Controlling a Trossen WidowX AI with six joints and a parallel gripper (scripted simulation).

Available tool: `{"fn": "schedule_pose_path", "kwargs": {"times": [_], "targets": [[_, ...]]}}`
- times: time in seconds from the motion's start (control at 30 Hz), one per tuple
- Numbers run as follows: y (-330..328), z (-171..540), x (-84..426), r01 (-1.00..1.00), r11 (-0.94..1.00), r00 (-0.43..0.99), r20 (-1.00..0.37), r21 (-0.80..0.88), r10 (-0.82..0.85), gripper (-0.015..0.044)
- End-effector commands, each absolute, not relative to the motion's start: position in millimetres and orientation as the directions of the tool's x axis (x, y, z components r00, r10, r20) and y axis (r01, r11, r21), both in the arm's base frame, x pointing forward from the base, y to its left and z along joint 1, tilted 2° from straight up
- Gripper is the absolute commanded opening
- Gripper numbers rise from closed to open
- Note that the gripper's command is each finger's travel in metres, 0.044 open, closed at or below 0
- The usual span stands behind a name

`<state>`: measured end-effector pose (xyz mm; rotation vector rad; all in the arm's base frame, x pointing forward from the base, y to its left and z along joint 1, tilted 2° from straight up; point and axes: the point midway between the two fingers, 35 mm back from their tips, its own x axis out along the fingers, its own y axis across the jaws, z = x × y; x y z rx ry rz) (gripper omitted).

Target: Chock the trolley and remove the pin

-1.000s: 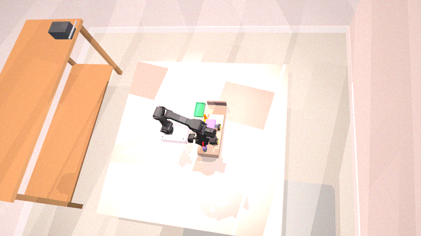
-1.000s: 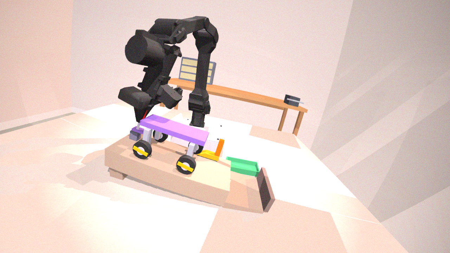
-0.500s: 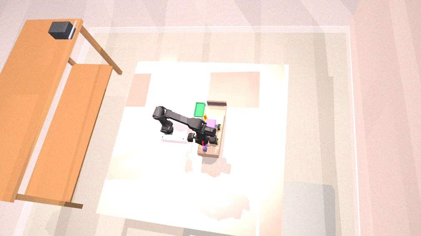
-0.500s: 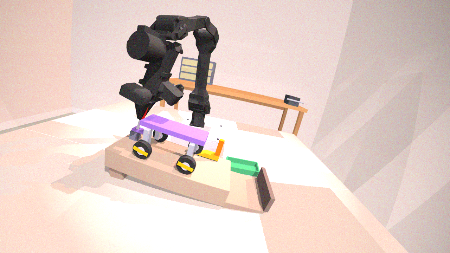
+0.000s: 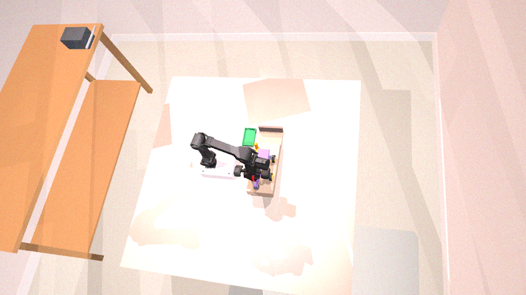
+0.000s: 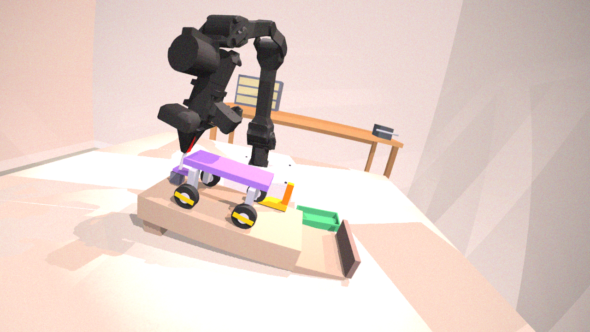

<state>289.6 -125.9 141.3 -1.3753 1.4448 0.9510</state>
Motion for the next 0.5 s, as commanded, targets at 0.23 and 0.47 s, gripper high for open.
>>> {"fn": "schedule_pose_path", "kwargs": {"times": [0.23, 0.47], "targets": [[-126.5, 151.1, 289.7, -0.994, 0.09, 0.026, -0.95, -0.057, -0.31, 0.0], [-127.0, 155.3, 289.9, -0.994, 0.09, 0.026, -0.95, -0.057, -0.31, 0.0]]}}
